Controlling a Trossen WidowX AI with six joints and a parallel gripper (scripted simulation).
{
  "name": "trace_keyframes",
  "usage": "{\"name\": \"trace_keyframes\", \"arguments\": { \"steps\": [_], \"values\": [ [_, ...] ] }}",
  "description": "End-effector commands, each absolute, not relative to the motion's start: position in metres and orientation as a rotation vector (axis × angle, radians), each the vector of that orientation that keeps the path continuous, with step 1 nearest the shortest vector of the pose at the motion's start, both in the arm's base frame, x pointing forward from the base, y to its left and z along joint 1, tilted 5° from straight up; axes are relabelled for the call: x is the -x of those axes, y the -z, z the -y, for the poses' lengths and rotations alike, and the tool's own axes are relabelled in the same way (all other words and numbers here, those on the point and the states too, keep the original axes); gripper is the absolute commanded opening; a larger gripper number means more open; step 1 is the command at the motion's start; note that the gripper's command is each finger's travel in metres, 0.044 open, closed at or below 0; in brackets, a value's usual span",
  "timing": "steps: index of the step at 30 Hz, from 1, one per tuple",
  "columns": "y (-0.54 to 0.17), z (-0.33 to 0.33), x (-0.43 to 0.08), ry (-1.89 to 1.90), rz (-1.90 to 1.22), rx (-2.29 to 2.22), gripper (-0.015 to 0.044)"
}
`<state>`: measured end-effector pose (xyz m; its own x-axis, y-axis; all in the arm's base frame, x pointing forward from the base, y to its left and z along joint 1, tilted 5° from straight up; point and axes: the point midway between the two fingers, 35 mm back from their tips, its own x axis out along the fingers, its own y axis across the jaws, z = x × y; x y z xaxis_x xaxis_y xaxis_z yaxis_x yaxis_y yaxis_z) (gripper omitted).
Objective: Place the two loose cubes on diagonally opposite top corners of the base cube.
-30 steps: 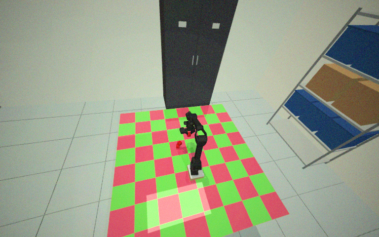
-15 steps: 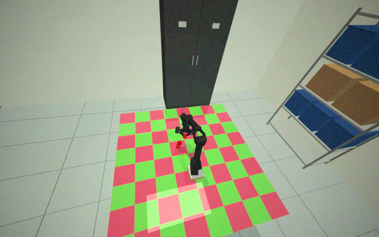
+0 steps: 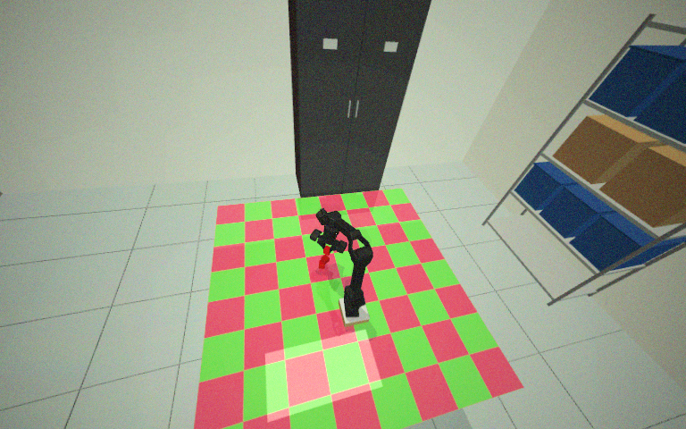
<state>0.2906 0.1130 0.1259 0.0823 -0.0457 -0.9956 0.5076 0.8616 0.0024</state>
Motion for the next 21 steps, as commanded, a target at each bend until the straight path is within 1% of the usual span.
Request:
{"name": "trace_keyframes", "arguments": {
  "steps": [1,15,21],
  "values": [
    [-0.123,-0.123,-0.283,0.514,-1.415,-0.483,0.0105],
    [-0.115,-0.153,-0.257,0.77,-1.33,-0.767,0.0105],
    [-0.115,-0.154,-0.256,0.782,-1.325,-0.78,0.0105]
  ]
}}
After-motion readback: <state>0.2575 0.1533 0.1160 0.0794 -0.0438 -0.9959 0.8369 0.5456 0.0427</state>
